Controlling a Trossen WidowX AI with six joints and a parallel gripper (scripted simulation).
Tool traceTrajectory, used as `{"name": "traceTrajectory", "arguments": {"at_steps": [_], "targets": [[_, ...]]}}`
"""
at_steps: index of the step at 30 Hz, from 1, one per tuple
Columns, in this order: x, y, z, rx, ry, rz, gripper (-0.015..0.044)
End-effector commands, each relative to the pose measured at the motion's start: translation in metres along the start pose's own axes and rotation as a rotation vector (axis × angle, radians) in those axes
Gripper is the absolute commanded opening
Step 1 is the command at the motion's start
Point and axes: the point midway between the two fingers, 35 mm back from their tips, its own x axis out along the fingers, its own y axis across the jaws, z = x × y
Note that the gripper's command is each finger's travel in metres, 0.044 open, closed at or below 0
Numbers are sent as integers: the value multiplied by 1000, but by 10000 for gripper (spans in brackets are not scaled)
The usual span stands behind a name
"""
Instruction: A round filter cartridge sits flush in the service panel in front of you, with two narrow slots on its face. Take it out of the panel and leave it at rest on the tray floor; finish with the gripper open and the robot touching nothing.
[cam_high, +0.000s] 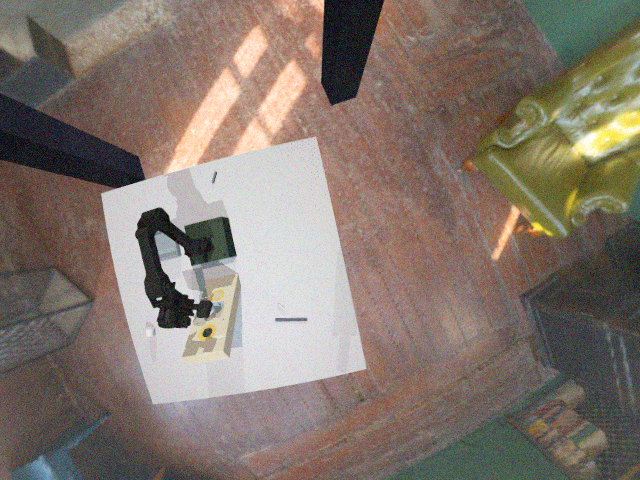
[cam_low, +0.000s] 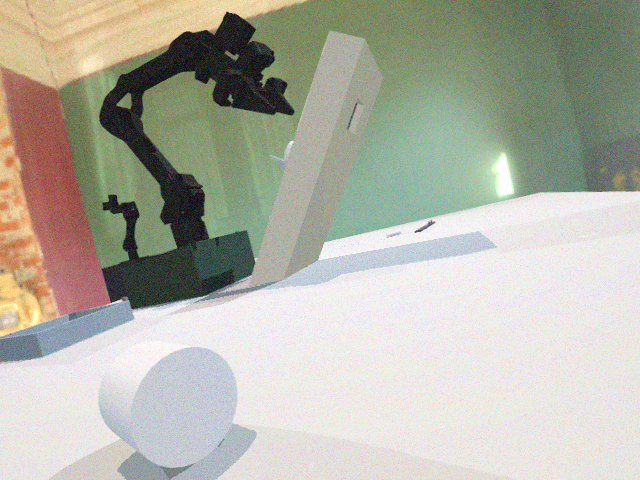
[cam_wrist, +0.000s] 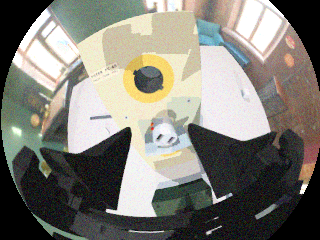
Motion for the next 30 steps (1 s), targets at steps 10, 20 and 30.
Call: {"name": "traceTrajectory", "arguments": {"at_steps": [10, 20, 30], "targets": [[29, -9, -38, -226, 156, -19, 305], [45, -10, -40, -226, 155, -19, 305], [61, -10, -43, -226, 154, -19, 305]]}}
